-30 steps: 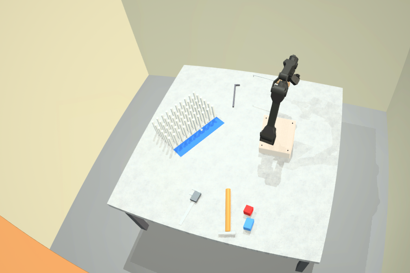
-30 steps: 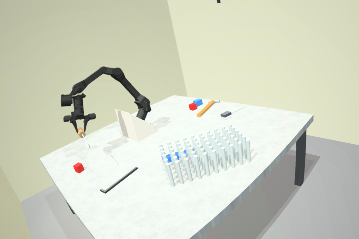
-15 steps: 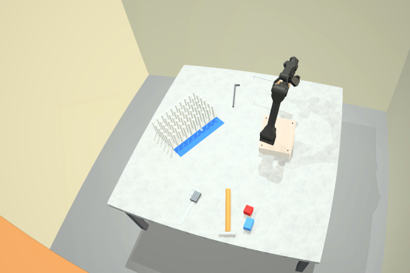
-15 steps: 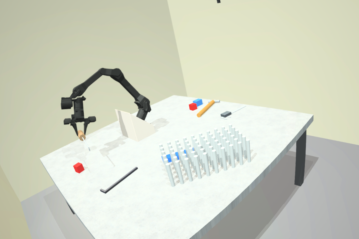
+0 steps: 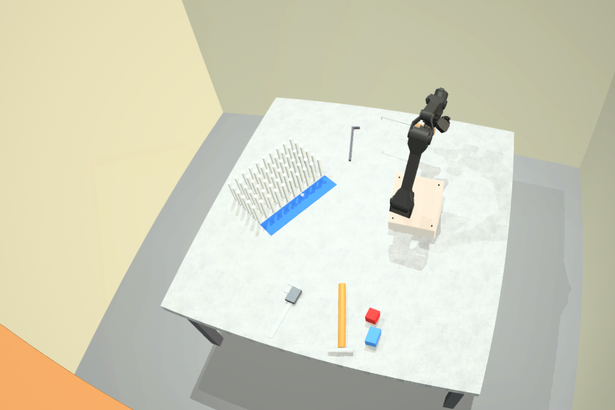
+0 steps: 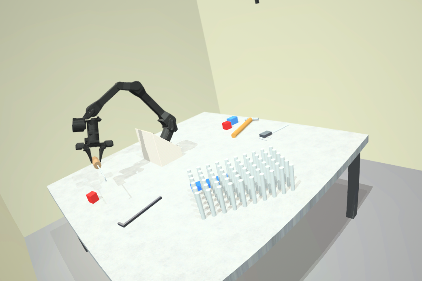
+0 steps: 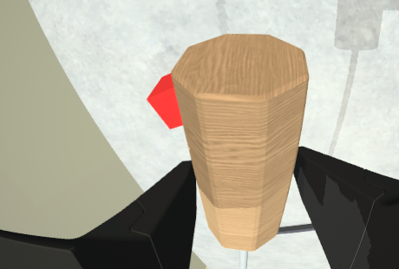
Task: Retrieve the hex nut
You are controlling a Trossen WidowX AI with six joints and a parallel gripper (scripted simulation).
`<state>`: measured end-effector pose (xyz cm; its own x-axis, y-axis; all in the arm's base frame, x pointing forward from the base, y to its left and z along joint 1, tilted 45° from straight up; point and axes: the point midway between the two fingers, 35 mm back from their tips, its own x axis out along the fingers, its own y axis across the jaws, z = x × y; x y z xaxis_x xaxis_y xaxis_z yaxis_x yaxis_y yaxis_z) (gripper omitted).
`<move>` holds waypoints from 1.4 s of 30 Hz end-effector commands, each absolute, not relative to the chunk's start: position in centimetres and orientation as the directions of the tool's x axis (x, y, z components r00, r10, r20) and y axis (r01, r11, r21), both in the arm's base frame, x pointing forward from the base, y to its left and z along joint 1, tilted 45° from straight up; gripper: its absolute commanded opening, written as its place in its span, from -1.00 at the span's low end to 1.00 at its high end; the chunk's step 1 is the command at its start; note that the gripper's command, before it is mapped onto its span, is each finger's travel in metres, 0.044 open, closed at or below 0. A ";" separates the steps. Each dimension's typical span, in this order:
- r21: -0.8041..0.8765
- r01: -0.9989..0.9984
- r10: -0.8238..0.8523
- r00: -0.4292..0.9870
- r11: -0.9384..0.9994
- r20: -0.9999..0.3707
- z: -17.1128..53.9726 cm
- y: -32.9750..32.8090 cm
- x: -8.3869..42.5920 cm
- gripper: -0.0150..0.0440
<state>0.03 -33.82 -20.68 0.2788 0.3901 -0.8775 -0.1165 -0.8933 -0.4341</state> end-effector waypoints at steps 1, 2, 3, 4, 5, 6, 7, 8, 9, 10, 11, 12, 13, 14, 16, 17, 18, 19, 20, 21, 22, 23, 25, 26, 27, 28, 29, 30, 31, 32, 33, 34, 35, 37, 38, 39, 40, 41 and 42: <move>-0.439 -0.113 0.396 0.278 -0.891 -0.875 -21.2 -33.3 0.0 -0.49; -0.439 -0.113 0.396 0.278 -0.891 -0.875 -21.3 -33.2 0.0 -0.49; -0.439 -0.113 0.396 0.278 -0.891 -0.875 -21.4 -33.1 0.0 -0.49; -0.439 -0.113 0.396 0.278 -0.891 -0.875 -21.5 -33.0 0.0 -0.49; -0.439 -0.113 0.396 0.278 -0.891 -0.875 -21.6 -33.0 0.0 -0.49; -0.439 -0.113 0.396 0.278 -0.891 -0.875 -21.7 -32.9 0.0 -0.49; -0.439 -0.113 0.396 0.278 -0.891 -0.875 -21.8 -32.8 -0.1 -0.49; -0.439 -0.113 0.396 0.278 -0.891 -0.875 -21.9 -32.8 -0.1 -0.49; -0.439 -0.113 0.396 0.278 -0.891 -0.875 -22.0 -32.7 -0.1 -0.49; -0.439 -0.113 0.396 0.278 -0.891 -0.875 -22.0 -32.6 -0.1 -0.49; -0.439 -0.113 0.396 0.278 -0.891 -0.875 -22.1 -32.5 -0.1 -0.49; -0.439 -0.113 0.396 0.278 -0.891 -0.875 -22.2 -32.5 -0.1 -0.49; -0.439 -0.113 0.396 0.278 -0.891 -0.875 -22.3 -32.4 -0.1 -0.49; -0.439 -0.113 0.396 0.278 -0.891 -0.875 -22.4 -32.3 -0.1 -0.49; -0.439 -0.113 0.396 0.278 -0.891 -0.875 -22.6 -32.2 -0.1 -0.49; -0.439 -0.113 0.396 0.278 -0.891 -0.875 -22.7 -32.1 -0.1 -0.49; -0.439 -0.113 0.396 0.278 -0.891 -0.875 -22.8 -32.0 -0.1 -0.49; -0.439 -0.113 0.396 0.278 -0.891 -0.875 -22.9 -32.0 -0.1 -0.49; -0.439 -0.113 0.396 0.278 -0.891 -0.875 -22.9 -31.9 -0.1 -0.49; -0.439 -0.113 0.396 0.278 -0.891 -0.875 -23.0 -31.8 -0.1 -0.49; -0.439 -0.113 0.396 0.278 -0.891 -0.875 -23.1 -31.7 -0.2 -0.49; -0.439 -0.113 0.396 0.278 -0.891 -0.875 -23.2 -31.7 -0.2 -0.49; -0.439 -0.113 0.396 0.278 -0.891 -0.875 -23.4 -31.5 -0.2 -0.49; -0.439 -0.113 0.396 0.278 -0.891 -0.875 -23.5 -31.4 -0.2 -0.49; -0.439 -0.113 0.396 0.278 -0.891 -0.875 -23.6 -31.4 -0.2 -0.49; -0.439 -0.113 0.396 0.278 -0.891 -0.875 -23.6 -31.3 -0.2 -0.49; -0.439 -0.113 0.396 0.278 -0.891 -0.875 -23.7 -31.2 -0.2 -0.49; -0.439 -0.113 0.396 0.278 -0.891 -0.875 -23.8 -31.1 -0.2 -0.49; -0.439 -0.113 0.396 0.278 -0.891 -0.875 -23.9 -31.1 -0.2 -0.49; -0.439 -0.113 0.396 0.278 -0.891 -0.875 -24.0 -31.0 -0.2 -0.49; -0.439 -0.113 0.396 0.278 -0.891 -0.875 -24.1 -30.9 -0.2 -0.49; -0.439 -0.113 0.396 0.278 -0.891 -0.875 -24.2 -30.8 -0.2 -0.49; -0.439 -0.113 0.396 0.278 -0.891 -0.875 -24.2 -30.7 -0.2 -0.49; -0.439 -0.113 0.396 0.278 -0.891 -0.875 -24.4 -30.6 -0.2 -0.49; -0.439 -0.113 0.396 0.278 -0.891 -0.875 -24.5 -30.5 -0.2 -0.49; -0.439 -0.113 0.396 0.278 -0.891 -0.875 -24.6 -30.4 -0.2 -0.49; -0.439 -0.113 0.396 0.278 -0.891 -0.875 -24.7 -30.4 -0.2 -0.49; -0.439 -0.113 0.396 0.277 -0.891 -0.875 -24.7 -30.3 -0.2 -0.49; -0.439 -0.113 0.396 0.277 -0.891 -0.875 -24.8 -30.2 -0.3 -0.49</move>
<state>-0.23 -30.75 -24.46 0.2782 0.3899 -0.8778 -0.1168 -0.8934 -0.4339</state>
